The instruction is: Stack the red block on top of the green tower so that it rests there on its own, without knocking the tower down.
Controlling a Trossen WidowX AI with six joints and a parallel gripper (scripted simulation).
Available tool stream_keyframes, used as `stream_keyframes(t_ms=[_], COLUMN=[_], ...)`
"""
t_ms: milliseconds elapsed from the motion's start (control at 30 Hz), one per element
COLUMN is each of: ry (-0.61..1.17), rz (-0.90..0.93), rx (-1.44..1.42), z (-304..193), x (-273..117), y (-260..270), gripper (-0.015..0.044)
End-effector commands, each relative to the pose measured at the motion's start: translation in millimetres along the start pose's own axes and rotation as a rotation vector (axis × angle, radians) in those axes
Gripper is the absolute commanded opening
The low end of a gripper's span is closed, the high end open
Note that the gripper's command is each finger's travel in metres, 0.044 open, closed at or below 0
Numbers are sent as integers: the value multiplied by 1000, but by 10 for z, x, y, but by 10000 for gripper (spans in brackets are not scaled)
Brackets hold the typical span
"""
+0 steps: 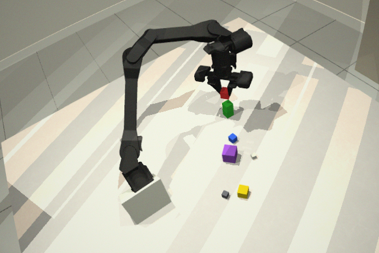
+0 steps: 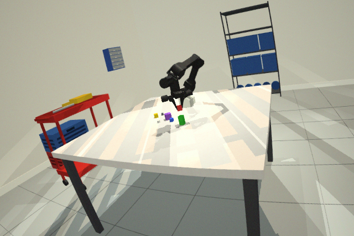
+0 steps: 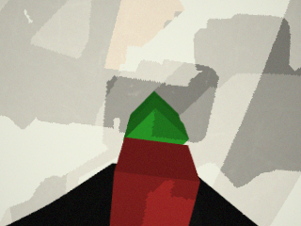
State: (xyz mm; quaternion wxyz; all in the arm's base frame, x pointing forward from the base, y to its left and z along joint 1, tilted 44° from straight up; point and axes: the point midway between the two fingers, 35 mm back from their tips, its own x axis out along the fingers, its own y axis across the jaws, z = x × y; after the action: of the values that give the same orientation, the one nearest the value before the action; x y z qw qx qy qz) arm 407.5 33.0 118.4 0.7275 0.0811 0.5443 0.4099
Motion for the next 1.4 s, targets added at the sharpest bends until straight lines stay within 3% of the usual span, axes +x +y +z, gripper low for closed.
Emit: stream_keyframes(t_ms=[0,300,967,1367], ry=[-5,-6,-6,-2], rz=[1,2,2,1], rx=[6,6,6,4], z=[-1,1,1,-5], x=[62,347,311,352], y=[-7,-6,-10,-7], gripper=[0,0,0,315])
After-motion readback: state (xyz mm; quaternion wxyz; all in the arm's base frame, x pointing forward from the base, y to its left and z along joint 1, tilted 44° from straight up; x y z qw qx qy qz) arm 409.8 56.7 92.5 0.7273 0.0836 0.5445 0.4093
